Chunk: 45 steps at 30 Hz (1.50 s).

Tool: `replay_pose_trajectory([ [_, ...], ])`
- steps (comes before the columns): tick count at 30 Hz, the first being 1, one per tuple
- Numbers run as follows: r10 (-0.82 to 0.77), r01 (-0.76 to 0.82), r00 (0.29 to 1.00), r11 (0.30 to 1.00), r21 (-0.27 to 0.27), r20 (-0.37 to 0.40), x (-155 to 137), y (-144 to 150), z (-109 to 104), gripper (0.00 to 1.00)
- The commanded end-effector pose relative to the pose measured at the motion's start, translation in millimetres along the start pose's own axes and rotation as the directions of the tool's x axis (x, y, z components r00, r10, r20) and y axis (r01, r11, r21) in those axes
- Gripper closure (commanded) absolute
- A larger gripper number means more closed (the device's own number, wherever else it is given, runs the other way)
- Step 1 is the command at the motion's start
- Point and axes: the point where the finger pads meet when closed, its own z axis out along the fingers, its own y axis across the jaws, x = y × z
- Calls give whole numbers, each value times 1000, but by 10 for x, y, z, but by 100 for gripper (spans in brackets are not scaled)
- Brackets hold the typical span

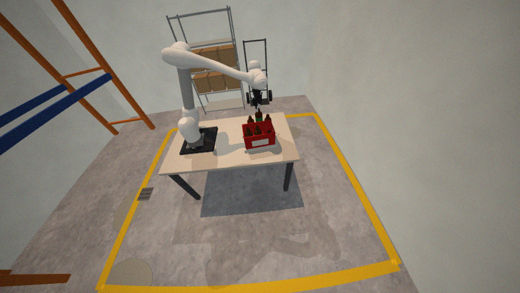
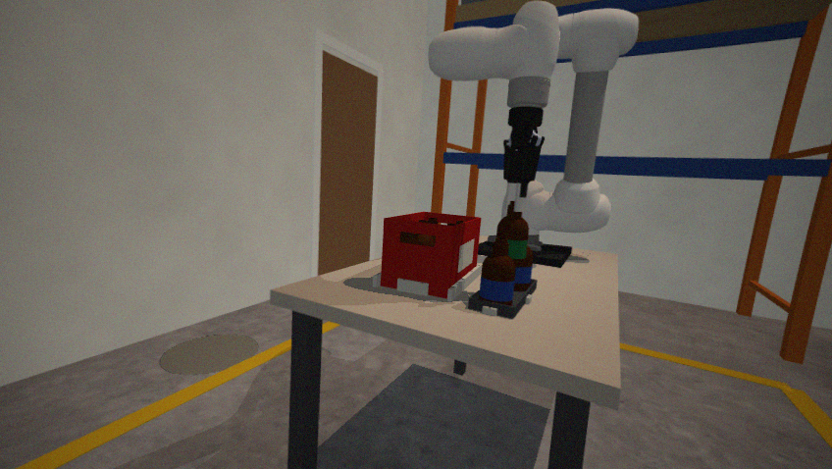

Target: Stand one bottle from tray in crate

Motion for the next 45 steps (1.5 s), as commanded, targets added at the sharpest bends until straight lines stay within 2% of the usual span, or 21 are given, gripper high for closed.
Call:
replay_pose_trajectory([
  [1,0,0,1000,1000,0,0,0,0,-1,100],
  [45,0,0,1000,1000,0,0,0,0,-67,100],
])
